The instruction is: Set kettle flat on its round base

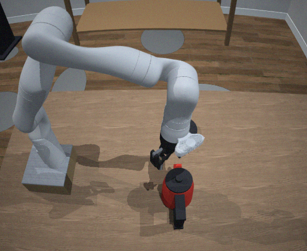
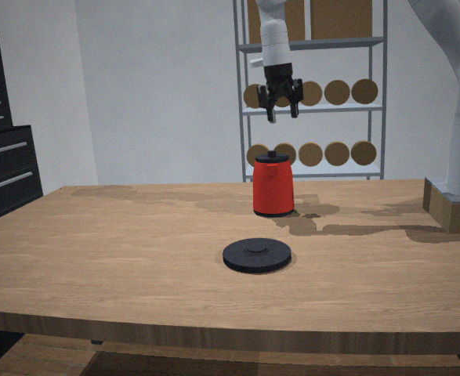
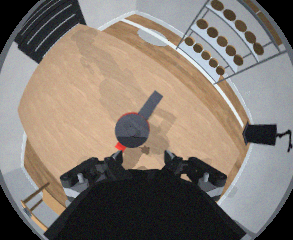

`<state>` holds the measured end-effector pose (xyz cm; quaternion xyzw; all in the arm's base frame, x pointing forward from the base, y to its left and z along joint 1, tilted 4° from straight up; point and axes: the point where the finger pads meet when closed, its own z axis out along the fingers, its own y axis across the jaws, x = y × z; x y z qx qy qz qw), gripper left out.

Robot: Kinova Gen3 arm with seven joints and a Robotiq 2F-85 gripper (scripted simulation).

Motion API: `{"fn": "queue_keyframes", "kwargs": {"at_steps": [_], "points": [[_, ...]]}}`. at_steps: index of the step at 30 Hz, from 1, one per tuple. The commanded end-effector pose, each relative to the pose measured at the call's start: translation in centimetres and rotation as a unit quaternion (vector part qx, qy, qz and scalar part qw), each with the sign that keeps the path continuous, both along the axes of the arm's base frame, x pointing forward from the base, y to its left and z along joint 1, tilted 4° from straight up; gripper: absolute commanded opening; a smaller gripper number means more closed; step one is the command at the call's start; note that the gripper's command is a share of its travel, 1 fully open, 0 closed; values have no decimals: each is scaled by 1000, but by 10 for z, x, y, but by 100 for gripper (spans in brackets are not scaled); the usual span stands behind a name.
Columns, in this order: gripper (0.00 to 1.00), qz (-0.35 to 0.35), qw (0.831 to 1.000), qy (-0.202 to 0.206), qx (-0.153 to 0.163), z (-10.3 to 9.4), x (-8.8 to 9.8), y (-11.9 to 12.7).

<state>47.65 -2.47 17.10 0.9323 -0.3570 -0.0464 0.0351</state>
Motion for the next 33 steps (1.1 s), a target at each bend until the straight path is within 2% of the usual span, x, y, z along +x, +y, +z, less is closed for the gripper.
{"fn": "queue_keyframes", "kwargs": {"at_steps": [1,20,33], "points": [[80,11,1000,0,2,0,1,-2],[80,107,994,4,14,-1,4,-5],[80,189,982,7,25,-1,7,-8]]}}
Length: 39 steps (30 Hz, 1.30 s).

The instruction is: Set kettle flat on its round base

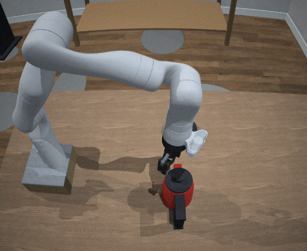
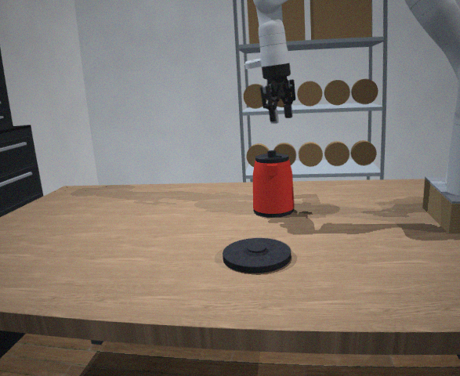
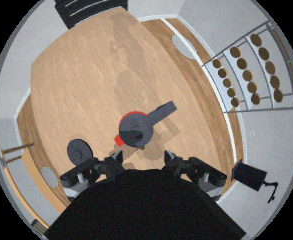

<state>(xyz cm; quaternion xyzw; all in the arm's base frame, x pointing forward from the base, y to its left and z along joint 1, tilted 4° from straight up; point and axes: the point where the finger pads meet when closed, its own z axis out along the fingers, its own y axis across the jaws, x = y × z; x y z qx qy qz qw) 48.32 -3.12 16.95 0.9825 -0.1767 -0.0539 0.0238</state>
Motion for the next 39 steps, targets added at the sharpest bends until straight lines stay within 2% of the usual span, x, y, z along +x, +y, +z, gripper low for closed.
{"fn": "queue_keyframes", "kwargs": {"at_steps": [1,21,39], "points": [[80,10,1000,0,2,0,1,-2],[80,111,994,2,15,0,5,-6],[80,208,978,3,28,0,9,-10]]}}
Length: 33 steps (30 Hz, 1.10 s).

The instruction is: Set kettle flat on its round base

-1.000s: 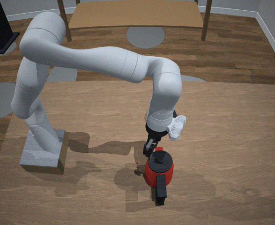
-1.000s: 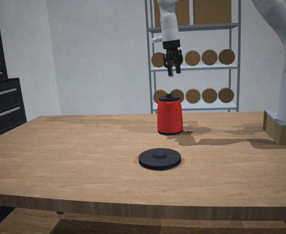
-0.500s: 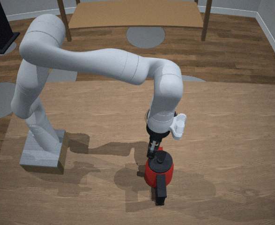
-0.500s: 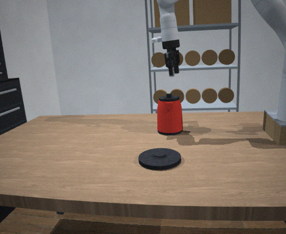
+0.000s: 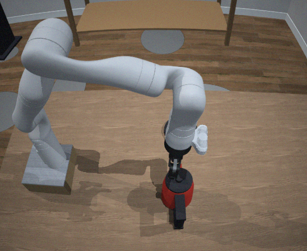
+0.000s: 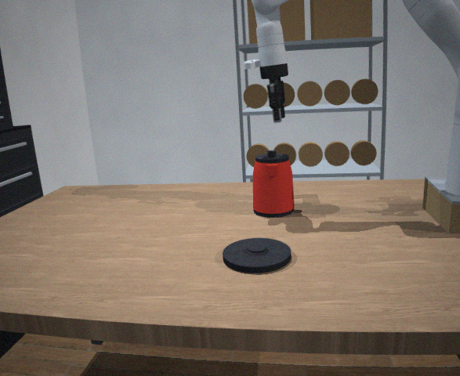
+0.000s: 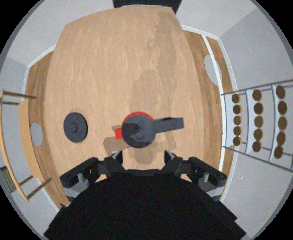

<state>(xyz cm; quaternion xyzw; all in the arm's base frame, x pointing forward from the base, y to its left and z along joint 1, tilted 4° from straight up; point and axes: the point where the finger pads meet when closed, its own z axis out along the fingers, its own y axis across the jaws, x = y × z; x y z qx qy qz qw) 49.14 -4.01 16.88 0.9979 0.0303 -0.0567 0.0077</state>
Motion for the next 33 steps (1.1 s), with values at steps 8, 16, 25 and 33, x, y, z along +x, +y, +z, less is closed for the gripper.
{"fn": "queue_keyframes", "kwargs": {"at_steps": [8,16,25,33], "points": [[80,51,999,0,7,1,3,-4],[80,86,996,0,12,1,4,-5],[80,138,990,-1,19,1,6,-8],[80,171,985,-1,24,1,8,-10]]}}
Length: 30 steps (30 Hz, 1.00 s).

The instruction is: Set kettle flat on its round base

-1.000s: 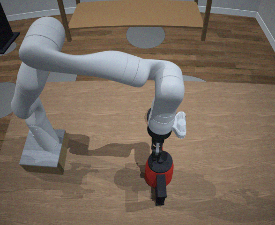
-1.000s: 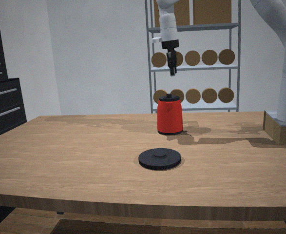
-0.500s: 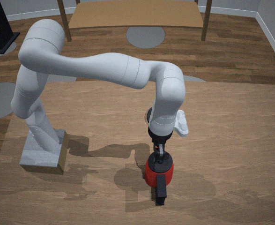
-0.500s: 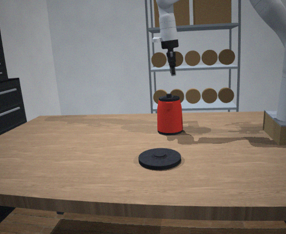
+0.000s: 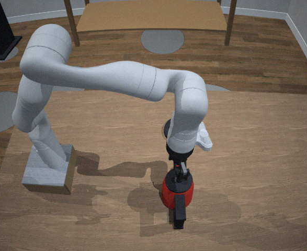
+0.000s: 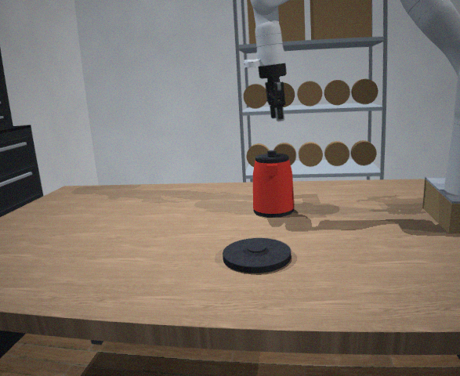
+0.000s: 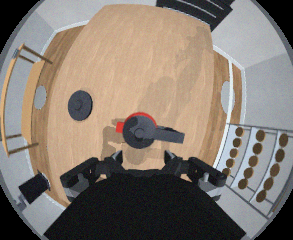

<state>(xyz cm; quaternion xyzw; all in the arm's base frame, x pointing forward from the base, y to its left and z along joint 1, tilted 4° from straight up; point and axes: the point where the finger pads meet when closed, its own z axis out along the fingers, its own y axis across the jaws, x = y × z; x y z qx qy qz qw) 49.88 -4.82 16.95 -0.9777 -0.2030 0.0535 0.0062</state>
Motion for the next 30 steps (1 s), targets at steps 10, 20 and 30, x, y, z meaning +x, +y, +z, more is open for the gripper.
{"fn": "queue_keyframes", "kwargs": {"at_steps": [10,20,30], "points": [[80,54,998,-2,8,1,3,-4],[80,97,995,-2,14,1,5,-7],[80,148,989,-4,20,2,7,-10]]}}
